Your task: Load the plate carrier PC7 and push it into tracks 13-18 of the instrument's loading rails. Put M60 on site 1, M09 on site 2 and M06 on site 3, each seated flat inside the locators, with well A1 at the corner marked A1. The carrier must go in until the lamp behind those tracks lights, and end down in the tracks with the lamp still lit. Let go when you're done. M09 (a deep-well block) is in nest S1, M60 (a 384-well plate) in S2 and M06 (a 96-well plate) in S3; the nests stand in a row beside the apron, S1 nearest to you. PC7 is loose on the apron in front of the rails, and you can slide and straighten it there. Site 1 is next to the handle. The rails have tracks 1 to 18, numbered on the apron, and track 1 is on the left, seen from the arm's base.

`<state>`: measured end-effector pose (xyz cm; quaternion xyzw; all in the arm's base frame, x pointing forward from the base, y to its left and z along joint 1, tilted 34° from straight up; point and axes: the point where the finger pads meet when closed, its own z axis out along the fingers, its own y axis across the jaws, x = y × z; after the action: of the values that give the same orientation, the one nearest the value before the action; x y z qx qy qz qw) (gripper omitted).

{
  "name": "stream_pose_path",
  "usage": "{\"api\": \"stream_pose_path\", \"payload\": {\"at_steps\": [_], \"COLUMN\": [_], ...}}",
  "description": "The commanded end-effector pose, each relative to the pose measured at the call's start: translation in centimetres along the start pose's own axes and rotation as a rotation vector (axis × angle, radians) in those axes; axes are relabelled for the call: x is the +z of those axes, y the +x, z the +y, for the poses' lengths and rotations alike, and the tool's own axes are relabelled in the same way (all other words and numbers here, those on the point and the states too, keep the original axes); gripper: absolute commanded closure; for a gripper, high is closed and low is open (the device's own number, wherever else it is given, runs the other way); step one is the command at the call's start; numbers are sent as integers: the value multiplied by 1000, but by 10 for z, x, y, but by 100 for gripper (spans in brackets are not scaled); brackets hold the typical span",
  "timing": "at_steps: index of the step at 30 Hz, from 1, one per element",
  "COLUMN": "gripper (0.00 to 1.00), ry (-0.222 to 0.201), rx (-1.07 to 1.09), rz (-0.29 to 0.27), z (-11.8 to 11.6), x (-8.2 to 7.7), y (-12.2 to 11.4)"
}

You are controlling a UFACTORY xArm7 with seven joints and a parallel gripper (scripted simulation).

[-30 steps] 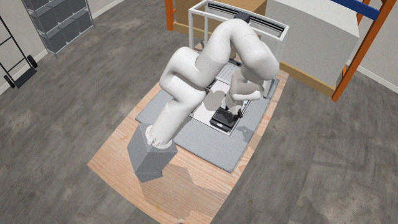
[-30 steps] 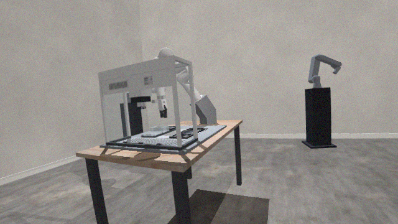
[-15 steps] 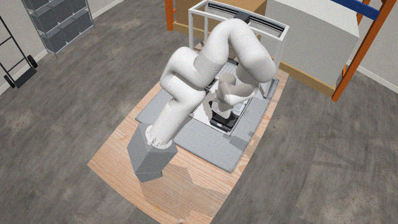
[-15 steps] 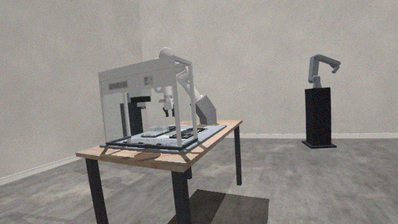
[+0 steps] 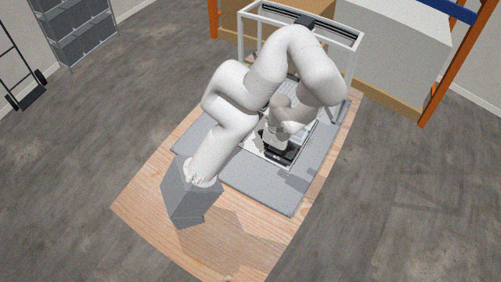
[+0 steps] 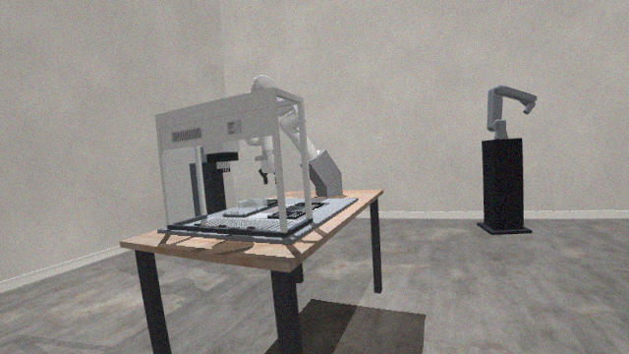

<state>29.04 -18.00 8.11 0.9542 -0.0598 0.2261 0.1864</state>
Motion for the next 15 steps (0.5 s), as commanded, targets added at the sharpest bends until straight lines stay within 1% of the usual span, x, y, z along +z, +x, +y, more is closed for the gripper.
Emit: {"api": "stream_pose_path", "payload": {"at_steps": [1, 3, 12, 15], "gripper": [18, 18, 18, 18], "ry": [-1, -1, -1, -1], "rx": [0, 0, 0, 0], "rz": [7, 7, 7, 7], "z": [0, 0, 0, 0], "x": [0, 0, 15, 17], "y": [0, 0, 0, 0]}}
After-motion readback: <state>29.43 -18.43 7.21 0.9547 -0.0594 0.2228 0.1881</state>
